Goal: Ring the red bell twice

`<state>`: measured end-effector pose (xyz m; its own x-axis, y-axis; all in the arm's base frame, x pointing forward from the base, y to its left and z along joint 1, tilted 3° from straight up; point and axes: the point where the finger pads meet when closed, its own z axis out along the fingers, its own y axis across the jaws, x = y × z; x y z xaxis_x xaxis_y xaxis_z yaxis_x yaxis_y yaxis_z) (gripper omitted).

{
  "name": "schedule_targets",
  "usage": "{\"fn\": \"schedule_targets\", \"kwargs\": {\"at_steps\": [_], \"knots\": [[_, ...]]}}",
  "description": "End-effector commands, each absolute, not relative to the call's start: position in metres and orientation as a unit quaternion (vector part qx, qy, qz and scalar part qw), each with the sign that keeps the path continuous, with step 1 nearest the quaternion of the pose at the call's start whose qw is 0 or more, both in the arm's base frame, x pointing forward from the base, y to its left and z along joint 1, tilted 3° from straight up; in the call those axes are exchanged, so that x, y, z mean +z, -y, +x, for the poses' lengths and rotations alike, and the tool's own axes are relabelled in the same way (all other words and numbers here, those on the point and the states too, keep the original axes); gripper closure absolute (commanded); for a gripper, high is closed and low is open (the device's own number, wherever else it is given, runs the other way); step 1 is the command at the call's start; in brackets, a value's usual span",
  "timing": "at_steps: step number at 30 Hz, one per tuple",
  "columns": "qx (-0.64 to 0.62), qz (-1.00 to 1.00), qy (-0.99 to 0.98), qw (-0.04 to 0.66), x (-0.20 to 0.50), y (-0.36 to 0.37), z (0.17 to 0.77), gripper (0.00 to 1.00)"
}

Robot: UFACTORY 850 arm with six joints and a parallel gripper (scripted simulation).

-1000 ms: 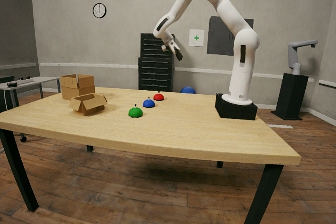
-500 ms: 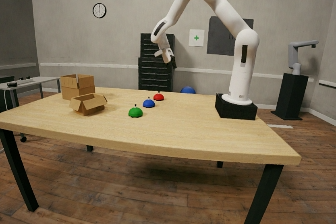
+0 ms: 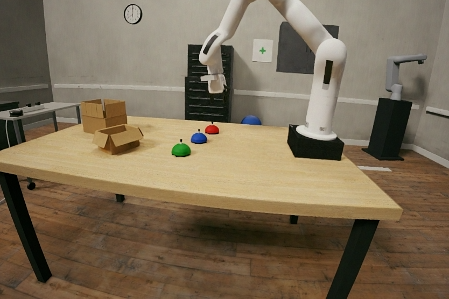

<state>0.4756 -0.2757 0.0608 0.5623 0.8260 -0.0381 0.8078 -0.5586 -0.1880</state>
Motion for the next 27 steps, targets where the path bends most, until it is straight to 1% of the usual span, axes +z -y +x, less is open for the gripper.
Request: {"fn": "schedule_targets", "kwargs": {"at_steps": [1, 3, 8, 16, 17, 27], "knots": [[0.026, -0.854, 0.517, 0.054, 0.047, 0.268, 0.492, 0.0], [0.013, -0.835, 0.548, 0.039, 0.039, 0.263, 0.5, 0.0], [0.004, -0.82, 0.571, 0.027, 0.034, 0.26, 0.507, 0.0], [0.002, -0.818, 0.575, 0.025, 0.033, 0.259, 0.508, 0.0], [0.002, -0.818, 0.575, 0.025, 0.033, 0.259, 0.508, 1.0], [0.002, -0.818, 0.575, 0.025, 0.033, 0.259, 0.508, 1.0]]}}
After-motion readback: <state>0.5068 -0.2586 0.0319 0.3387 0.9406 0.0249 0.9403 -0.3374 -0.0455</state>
